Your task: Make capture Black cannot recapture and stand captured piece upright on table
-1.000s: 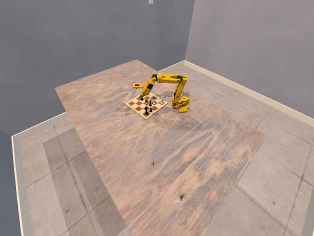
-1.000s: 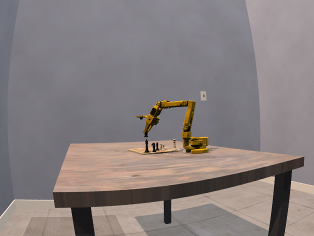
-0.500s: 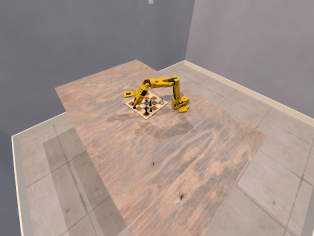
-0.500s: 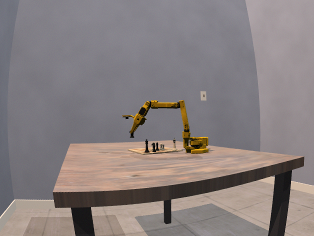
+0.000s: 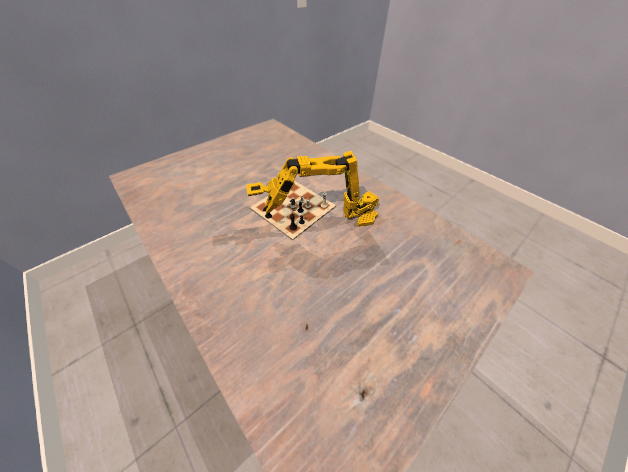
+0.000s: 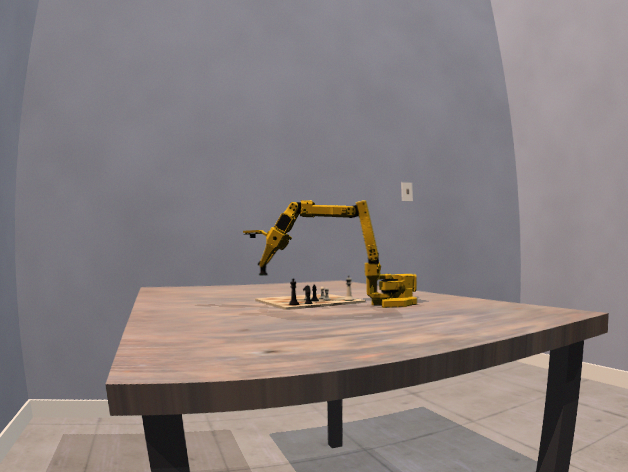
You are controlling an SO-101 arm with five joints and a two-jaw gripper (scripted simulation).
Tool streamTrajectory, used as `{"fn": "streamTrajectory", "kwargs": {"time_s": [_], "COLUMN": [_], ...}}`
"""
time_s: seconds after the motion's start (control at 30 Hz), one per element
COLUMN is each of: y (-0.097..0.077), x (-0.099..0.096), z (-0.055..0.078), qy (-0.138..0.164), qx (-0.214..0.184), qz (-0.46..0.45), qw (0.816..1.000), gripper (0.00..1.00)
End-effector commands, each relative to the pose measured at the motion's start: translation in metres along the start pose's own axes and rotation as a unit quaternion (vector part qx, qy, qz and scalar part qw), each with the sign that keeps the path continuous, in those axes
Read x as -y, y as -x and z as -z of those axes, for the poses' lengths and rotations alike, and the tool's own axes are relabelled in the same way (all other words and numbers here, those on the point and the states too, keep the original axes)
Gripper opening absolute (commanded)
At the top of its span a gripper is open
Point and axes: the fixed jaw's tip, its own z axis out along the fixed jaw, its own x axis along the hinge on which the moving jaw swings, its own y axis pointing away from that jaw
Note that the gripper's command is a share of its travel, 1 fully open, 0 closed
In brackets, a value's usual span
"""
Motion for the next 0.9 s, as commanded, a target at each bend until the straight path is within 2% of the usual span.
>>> {"fn": "streamTrajectory", "kwargs": {"time_s": [0.0,0.87], "y": [0.0015,0.0035], "x": [-0.0039,-0.005], "z": [-0.0017,-0.0033], "qy": [0.004,0.005], "qx": [0.0,0.0], "qz": [0.003,0.004], "qw": [1.0,1.0], "gripper": [0.0,0.0]}}
